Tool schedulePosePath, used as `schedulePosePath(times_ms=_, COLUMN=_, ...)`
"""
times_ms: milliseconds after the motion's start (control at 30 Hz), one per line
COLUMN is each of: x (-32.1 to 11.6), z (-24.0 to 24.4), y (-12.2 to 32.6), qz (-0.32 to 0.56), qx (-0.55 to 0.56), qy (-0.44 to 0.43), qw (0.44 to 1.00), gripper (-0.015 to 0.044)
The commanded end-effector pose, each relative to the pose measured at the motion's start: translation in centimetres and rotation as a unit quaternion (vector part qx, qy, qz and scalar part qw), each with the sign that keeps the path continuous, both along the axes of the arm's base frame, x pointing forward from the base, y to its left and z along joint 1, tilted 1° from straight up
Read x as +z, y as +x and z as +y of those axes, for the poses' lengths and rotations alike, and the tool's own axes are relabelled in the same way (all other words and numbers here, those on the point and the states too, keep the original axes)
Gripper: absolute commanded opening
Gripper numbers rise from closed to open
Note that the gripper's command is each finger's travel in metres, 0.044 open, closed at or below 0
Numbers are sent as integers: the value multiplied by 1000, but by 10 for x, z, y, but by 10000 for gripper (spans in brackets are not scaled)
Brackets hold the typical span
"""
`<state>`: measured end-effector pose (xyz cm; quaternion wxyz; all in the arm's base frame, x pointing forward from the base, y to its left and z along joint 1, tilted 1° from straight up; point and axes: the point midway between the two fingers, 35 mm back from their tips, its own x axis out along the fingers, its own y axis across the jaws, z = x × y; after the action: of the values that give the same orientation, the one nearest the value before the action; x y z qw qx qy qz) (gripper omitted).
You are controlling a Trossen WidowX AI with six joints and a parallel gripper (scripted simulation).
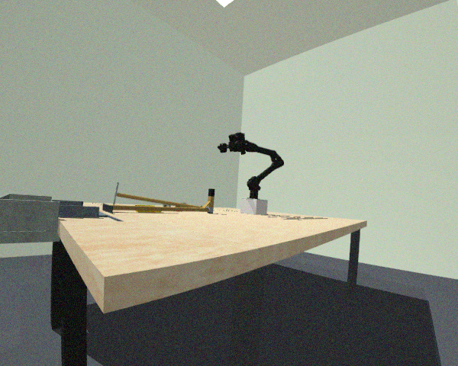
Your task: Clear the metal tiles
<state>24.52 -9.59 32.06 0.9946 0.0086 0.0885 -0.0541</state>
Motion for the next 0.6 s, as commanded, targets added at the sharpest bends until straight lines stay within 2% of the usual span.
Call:
schedulePosePath(times_ms=0, x=-13, z=-5, y=7, qz=17, qx=-4, qy=10, qw=1000, gripper=440)
schedulePosePath(times_ms=567, x=-91, z=-20, y=43, qz=120, qx=-14, qy=43, qw=992, gripper=440)
